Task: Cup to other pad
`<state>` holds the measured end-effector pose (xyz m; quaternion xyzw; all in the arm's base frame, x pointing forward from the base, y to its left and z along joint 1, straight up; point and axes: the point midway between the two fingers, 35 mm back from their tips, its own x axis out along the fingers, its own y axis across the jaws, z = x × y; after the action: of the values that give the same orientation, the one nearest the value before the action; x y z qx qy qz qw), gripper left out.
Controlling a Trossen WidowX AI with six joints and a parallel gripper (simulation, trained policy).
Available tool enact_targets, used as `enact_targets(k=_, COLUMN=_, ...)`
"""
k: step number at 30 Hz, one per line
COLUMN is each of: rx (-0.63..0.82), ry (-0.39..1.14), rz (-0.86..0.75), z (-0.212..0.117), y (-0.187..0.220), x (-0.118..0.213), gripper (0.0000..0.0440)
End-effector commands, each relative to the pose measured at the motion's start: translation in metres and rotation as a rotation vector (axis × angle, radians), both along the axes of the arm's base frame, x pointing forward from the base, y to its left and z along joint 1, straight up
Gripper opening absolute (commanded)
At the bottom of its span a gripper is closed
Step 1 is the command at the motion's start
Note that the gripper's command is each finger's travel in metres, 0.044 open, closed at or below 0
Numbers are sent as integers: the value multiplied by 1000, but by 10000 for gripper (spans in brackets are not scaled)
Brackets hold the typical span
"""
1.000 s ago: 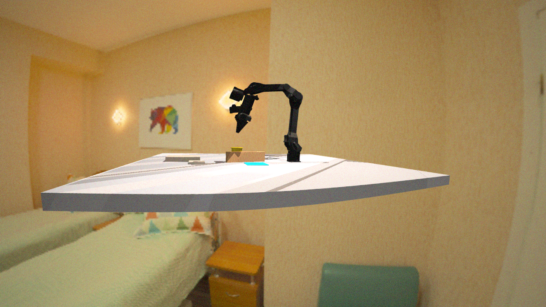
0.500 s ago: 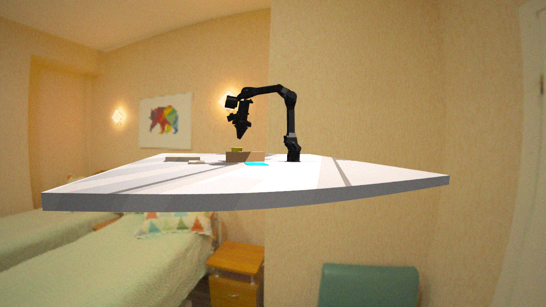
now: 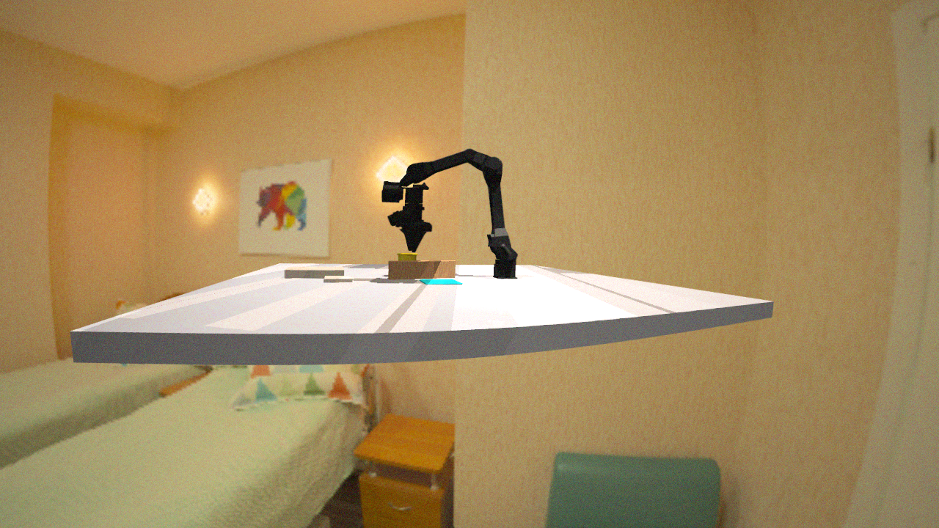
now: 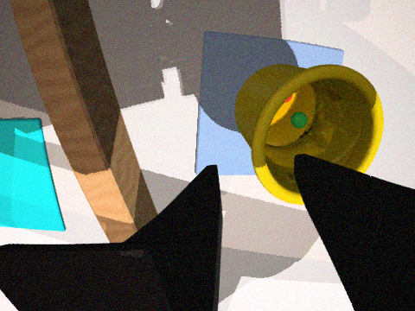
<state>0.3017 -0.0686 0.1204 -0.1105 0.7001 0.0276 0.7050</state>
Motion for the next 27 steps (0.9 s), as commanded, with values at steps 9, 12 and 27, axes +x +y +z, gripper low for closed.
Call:
enact_targets(k=9, rx=10, ry=63, rz=86, z=-42, y=-10, x=-4, gripper=169)
enact_targets(k=12, rx=19, ry=76, rz=118, z=-52, y=-10, x=-5, gripper=170)
enact_targets(k=27, rx=34, ry=112, rz=277, z=-48, y=-6, x=-10, gripper=0)
